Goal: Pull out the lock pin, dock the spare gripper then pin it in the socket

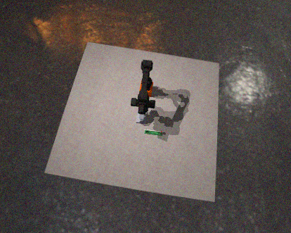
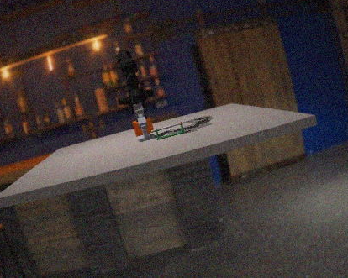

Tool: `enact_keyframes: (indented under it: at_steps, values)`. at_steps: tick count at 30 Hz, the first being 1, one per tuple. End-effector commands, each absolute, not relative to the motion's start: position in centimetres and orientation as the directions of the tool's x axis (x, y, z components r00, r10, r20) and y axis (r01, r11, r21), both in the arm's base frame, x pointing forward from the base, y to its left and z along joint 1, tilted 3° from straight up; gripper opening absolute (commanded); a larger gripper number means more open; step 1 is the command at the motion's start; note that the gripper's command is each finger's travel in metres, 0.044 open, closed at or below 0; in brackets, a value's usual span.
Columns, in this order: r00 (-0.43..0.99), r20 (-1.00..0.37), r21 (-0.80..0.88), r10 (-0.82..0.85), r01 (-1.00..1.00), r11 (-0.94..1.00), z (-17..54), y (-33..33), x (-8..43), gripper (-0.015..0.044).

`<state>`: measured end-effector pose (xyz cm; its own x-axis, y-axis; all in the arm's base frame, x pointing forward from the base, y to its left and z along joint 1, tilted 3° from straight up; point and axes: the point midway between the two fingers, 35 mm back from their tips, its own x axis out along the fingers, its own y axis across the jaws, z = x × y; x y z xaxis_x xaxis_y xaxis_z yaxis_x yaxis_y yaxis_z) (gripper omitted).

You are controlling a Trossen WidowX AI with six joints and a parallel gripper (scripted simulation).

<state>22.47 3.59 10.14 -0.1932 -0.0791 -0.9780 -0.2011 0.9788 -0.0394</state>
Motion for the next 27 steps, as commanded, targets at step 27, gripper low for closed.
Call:
enact_keyframes:
  at_steps: [27]
  values:
    - [-0.185,-0.979,-0.045,-0.083,-0.200,0.979,7.7,4.0,25.3,0.0000]
